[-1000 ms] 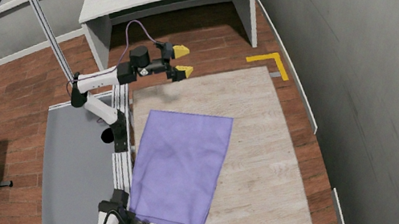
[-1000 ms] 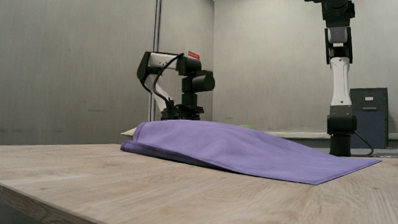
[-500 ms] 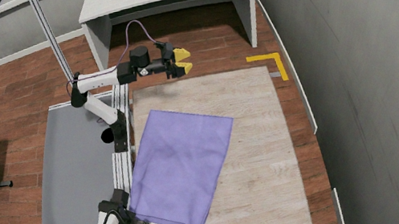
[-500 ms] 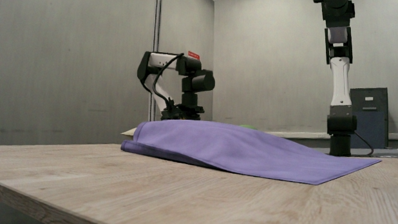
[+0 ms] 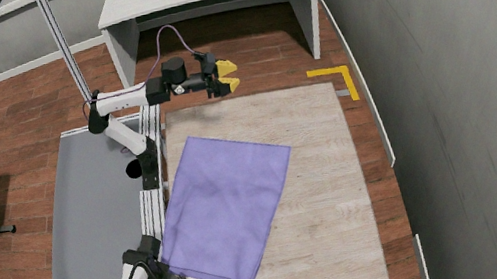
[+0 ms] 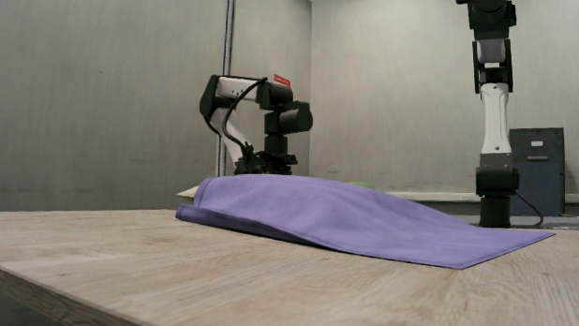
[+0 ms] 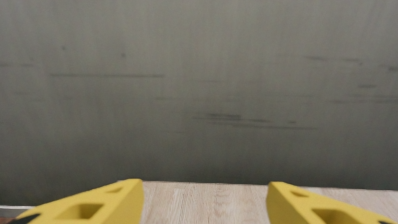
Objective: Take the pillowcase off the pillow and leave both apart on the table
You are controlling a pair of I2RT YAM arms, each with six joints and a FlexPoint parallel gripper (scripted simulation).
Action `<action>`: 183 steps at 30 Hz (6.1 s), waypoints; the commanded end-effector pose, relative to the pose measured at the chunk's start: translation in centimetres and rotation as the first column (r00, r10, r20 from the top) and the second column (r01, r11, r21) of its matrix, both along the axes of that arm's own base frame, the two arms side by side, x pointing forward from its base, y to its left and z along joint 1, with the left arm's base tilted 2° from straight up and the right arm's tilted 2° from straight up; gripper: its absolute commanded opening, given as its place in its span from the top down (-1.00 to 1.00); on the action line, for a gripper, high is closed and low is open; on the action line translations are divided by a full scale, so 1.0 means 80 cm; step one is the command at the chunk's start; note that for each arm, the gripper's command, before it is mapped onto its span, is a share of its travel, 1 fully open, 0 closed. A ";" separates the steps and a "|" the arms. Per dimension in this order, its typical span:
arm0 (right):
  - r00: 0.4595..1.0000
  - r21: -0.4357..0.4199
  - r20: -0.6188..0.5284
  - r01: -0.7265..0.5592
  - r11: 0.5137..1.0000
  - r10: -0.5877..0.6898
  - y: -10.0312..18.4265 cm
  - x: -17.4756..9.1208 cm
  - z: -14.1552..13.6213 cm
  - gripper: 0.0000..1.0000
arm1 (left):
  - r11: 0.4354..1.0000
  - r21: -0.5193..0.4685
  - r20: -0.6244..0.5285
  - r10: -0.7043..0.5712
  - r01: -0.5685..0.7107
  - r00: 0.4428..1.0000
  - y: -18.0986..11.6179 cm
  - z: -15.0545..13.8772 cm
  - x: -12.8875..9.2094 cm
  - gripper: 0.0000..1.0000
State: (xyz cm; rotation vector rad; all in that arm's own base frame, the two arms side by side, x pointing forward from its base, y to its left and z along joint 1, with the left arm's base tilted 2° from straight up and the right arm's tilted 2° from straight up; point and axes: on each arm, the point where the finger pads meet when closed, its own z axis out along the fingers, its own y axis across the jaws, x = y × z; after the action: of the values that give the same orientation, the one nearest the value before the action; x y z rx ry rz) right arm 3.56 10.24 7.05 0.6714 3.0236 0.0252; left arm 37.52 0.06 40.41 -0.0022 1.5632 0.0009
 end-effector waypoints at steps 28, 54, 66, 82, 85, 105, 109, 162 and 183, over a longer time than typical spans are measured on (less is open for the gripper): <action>1.000 0.048 0.026 0.003 0.999 -0.004 0.014 0.008 0.009 1.00 | 0.994 0.096 -0.234 -0.020 0.043 0.972 0.007 -0.072 0.018 -0.20; 1.000 0.048 0.026 0.003 0.999 -0.004 0.014 0.008 0.009 1.00 | 0.977 0.130 -0.640 -0.050 0.172 0.767 0.013 -0.229 -0.012 -0.20; 1.000 0.048 0.026 0.003 0.999 -0.004 0.014 0.008 0.009 1.00 | 0.967 0.113 -0.766 -0.062 0.229 0.639 0.015 -0.275 -0.042 -0.20; 1.000 0.048 0.026 0.003 0.999 -0.004 0.014 0.008 0.009 1.00 | 0.941 0.062 -0.878 -0.107 0.332 0.467 0.031 -0.317 -0.043 -0.20; 1.000 0.048 0.026 0.003 0.999 -0.004 0.014 0.008 0.009 1.00 | 0.942 0.024 -0.896 -0.128 0.336 0.425 0.029 -0.334 -0.044 -0.20; 1.000 0.048 0.026 0.003 0.999 -0.004 0.014 0.008 0.009 1.00 | 0.939 -0.042 -0.936 -0.156 0.341 0.317 0.028 -0.395 -0.053 -0.20; 1.000 0.048 0.026 0.003 0.999 -0.004 0.014 0.008 0.009 1.00 | 0.938 -0.041 -0.935 -0.157 0.343 0.318 0.028 -0.403 -0.052 -0.20; 1.000 0.048 0.026 0.003 0.999 -0.004 0.014 0.008 0.009 1.00 | 0.932 -0.043 -0.933 -0.166 0.359 0.319 0.026 -0.453 -0.050 -0.20; 1.000 0.048 0.026 0.003 0.999 -0.004 0.014 0.008 0.009 1.00 | 0.932 -0.043 -0.931 -0.168 0.361 0.324 0.025 -0.460 -0.051 -0.20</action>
State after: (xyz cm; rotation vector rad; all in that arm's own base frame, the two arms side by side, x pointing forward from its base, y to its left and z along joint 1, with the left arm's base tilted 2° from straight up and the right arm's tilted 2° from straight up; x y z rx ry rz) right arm 3.58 10.27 7.05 0.6698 3.0238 0.0272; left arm 33.47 2.36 4.09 0.4754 2.7323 -0.1387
